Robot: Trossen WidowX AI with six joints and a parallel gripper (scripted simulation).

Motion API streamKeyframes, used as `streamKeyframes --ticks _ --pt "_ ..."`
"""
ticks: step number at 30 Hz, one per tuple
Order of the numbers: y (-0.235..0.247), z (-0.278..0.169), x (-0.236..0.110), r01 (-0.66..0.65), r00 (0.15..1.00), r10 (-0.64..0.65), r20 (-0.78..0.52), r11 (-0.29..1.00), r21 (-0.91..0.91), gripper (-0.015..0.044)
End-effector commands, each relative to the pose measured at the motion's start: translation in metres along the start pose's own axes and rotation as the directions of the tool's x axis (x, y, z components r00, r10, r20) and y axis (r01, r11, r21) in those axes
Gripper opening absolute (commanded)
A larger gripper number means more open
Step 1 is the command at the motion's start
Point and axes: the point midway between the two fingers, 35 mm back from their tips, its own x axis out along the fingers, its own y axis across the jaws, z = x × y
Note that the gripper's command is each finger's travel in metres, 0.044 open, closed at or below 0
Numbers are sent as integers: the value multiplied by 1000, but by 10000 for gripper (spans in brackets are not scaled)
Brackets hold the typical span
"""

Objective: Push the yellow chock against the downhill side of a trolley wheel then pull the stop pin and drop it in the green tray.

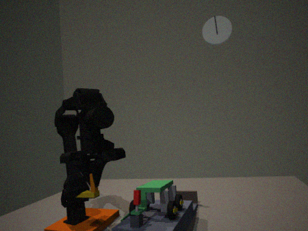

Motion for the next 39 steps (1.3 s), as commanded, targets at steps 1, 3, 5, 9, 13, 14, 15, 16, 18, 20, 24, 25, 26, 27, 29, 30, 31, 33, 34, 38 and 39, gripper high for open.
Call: streamKeyframes --ticks 1,3,5,9,13,14,15,16,18,20,24,25,26,27,29,30,31,33,34,38,39 --pt "-3 14 1 -1 1000 1 5 1000 1 0" --pt "-5 20 2 0 1000 0 5 1000 1 0" --pt "-8 26 2 0 1000 0 6 1000 1 0" --pt "-12 38 3 0 1000 0 7 1000 1 0" --pt "-16 50 3 1 1000 -1 8 1000 1 0" --pt "-17 53 3 1 1000 -1 8 1000 1 0" --pt "-17 56 4 1 1000 -1 8 1000 1 0" --pt "-18 60 4 1 1000 -1 9 1000 1 0" --pt "-20 66 4 1 1000 -1 9 1000 1 0" --pt "-22 72 4 1 1000 -1 10 1000 1 0" --pt "-25 84 5 1 1000 -1 11 1000 1 0" --pt "-26 88 5 1 1000 -1 11 1000 1 0" --pt "-27 91 5 2 1000 -2 11 1000 1 0" --pt "-28 94 6 2 1000 -2 12 1000 1 0" --pt "-29 100 6 2 1000 -2 12 1000 1 0" --pt "-30 103 6 2 1000 -2 13 1000 1 0" --pt "-31 106 6 2 1000 -2 13 1000 1 0" --pt "-32 113 7 2 1000 -2 13 1000 1 0" --pt "-33 116 7 2 1000 -2 14 1000 1 0" --pt "-36 128 8 2 1000 -2 15 1000 1 0" --pt "-36 131 8 2 1000 -2 15 1000 1 0"
